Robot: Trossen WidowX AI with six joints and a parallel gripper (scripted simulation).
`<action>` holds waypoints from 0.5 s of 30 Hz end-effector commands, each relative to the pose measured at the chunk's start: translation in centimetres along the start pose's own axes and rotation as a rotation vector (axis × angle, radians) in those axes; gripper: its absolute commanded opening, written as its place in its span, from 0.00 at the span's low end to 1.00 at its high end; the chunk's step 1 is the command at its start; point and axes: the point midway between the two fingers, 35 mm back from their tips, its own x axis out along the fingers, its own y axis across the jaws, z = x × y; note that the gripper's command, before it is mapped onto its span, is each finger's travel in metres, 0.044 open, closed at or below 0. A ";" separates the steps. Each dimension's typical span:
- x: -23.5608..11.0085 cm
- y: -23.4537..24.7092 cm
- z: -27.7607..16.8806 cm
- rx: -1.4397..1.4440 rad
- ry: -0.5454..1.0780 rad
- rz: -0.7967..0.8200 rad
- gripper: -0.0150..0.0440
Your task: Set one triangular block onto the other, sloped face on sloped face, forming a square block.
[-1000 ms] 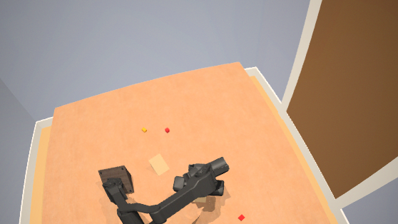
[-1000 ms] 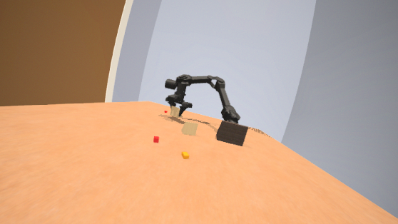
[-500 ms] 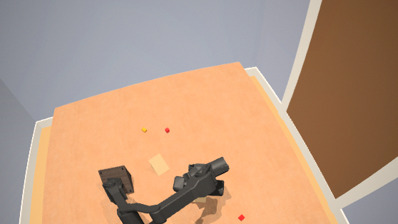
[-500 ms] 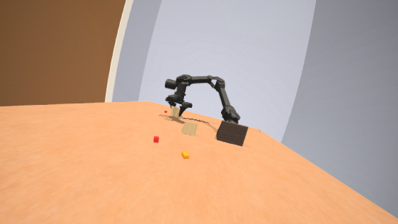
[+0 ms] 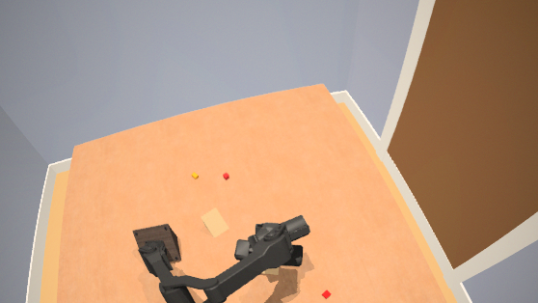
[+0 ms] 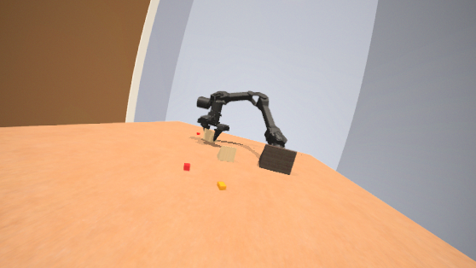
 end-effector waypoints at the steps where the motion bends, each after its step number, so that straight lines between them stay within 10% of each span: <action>1: 0.8 0.1 0.0 -0.004 0.003 0.002 0.25; 11: 1.5 0.1 0.0 -0.004 0.004 0.003 0.25; 15: 1.4 0.1 0.0 0.001 0.001 0.005 0.43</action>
